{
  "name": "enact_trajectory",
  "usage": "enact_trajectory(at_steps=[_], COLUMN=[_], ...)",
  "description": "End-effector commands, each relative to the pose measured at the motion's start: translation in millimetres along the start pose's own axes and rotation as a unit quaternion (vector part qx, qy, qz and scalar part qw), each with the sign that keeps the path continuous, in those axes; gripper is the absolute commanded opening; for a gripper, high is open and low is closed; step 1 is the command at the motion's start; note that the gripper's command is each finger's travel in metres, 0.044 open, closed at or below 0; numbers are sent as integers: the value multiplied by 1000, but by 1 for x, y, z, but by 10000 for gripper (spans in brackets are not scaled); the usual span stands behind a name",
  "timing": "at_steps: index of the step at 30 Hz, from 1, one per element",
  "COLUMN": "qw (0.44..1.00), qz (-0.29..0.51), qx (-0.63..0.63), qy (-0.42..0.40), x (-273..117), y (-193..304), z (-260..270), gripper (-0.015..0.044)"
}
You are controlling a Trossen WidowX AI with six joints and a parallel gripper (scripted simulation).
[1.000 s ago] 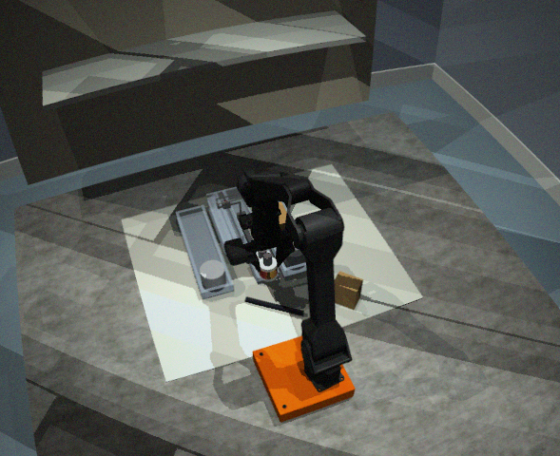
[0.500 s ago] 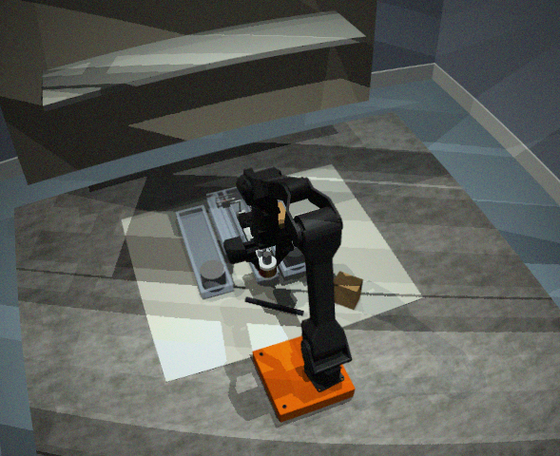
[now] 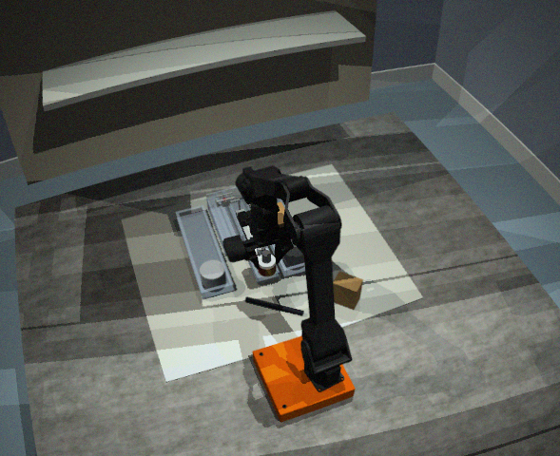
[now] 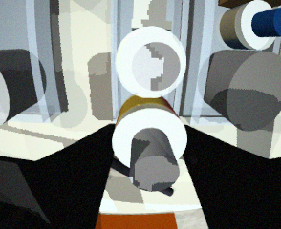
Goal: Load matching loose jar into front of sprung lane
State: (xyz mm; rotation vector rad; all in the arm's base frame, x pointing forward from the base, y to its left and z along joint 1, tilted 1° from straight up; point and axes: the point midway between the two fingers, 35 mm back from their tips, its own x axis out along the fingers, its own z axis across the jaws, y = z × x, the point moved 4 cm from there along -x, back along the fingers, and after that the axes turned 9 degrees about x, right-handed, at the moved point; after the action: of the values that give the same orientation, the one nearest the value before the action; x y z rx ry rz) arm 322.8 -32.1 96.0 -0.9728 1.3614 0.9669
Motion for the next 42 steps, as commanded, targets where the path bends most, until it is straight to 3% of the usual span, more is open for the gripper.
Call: enact_trajectory(at_steps=[1, 42], qw=[1000, 1000], qz=[-15, -16], qx=[-2, -2], qy=[-2, -3], x=[-5, -9], y=[-9, -22], z=[1, 3], gripper=[0, 0])
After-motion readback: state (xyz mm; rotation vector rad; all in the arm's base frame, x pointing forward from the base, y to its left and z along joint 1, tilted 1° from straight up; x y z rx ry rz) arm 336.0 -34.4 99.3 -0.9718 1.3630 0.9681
